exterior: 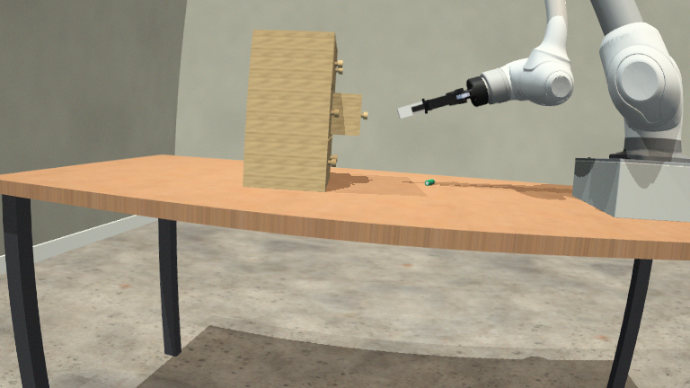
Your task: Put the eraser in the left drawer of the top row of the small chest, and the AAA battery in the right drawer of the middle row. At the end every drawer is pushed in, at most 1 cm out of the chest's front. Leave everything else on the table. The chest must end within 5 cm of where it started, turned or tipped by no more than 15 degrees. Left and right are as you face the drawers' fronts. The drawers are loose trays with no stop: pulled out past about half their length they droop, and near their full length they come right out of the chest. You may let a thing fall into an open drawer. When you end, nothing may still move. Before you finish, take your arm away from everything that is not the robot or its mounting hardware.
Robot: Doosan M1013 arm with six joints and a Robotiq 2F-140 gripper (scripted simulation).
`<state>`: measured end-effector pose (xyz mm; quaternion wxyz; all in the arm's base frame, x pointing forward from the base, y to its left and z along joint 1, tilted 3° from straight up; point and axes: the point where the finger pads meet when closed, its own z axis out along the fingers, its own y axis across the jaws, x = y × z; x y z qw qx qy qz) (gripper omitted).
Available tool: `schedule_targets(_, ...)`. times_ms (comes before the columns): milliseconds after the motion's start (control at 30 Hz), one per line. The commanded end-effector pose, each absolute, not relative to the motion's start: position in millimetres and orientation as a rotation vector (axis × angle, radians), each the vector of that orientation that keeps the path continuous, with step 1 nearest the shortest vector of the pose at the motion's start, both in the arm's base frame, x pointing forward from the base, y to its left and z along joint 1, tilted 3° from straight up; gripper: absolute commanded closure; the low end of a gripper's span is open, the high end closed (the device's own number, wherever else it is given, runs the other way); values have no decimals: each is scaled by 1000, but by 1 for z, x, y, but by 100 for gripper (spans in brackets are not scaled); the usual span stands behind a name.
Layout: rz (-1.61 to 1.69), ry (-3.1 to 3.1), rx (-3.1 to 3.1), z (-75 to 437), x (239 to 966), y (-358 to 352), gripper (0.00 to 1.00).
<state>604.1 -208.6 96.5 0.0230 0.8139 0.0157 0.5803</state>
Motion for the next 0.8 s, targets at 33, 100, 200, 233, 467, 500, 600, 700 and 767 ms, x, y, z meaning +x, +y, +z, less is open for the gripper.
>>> schedule_targets(33, 1797, 48, 2520, 93, 617, -209, 100)
schedule_targets(100, 1797, 48, 2520, 91, 623, -209, 100)
schedule_targets(200, 1797, 48, 2520, 89, 629, -209, 100)
schedule_targets(233, 1797, 48, 2520, 89, 629, -209, 100)
schedule_targets(467, 1797, 48, 2520, 86, 641, -209, 100)
schedule_targets(500, 1797, 48, 2520, 86, 641, -209, 100)
schedule_targets(600, 1797, 48, 2520, 86, 642, -209, 100)
schedule_targets(700, 1797, 48, 2520, 86, 642, -209, 100)
schedule_targets(767, 1797, 48, 2520, 86, 642, -209, 100)
